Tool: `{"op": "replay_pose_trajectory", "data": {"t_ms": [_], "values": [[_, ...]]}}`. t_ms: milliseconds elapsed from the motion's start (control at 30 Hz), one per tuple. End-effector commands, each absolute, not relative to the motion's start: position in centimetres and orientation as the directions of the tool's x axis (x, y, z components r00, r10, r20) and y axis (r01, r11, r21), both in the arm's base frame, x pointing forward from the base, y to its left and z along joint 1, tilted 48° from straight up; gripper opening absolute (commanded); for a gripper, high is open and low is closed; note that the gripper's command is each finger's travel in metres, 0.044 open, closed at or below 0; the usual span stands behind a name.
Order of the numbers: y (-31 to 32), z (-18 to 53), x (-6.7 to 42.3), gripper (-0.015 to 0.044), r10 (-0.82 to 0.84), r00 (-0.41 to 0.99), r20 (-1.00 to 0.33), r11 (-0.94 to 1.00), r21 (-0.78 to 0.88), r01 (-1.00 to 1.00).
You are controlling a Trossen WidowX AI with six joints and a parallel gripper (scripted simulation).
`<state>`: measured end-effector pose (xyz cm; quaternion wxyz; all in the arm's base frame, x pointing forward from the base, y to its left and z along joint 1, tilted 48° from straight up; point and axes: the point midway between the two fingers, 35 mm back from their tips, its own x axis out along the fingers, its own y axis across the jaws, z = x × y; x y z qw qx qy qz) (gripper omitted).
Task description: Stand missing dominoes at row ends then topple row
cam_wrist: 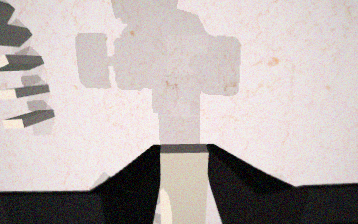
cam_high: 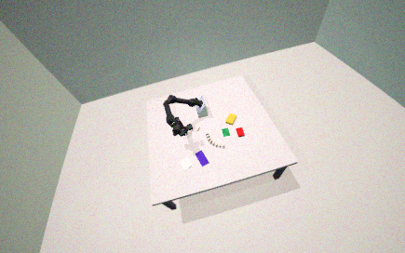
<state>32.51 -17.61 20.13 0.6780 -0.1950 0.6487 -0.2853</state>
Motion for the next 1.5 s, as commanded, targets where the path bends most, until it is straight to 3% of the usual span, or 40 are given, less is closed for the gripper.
{"op": "replay_pose_trajectory", "data": {"t_ms": [0,700,1467], "values": [[-18.1,18.6,32.6,0.0107,-0.589,0.047,-0.807,0.802,-0.576,0.157],[-20.4,15.8,34.5,0.0107,-0.417,0.422,-0.805,0.909,-0.370,0.194],[-22.0,17.1,34.1,0.0107,-0.306,0.795,-0.524,0.916,-0.390,0.095]]}}
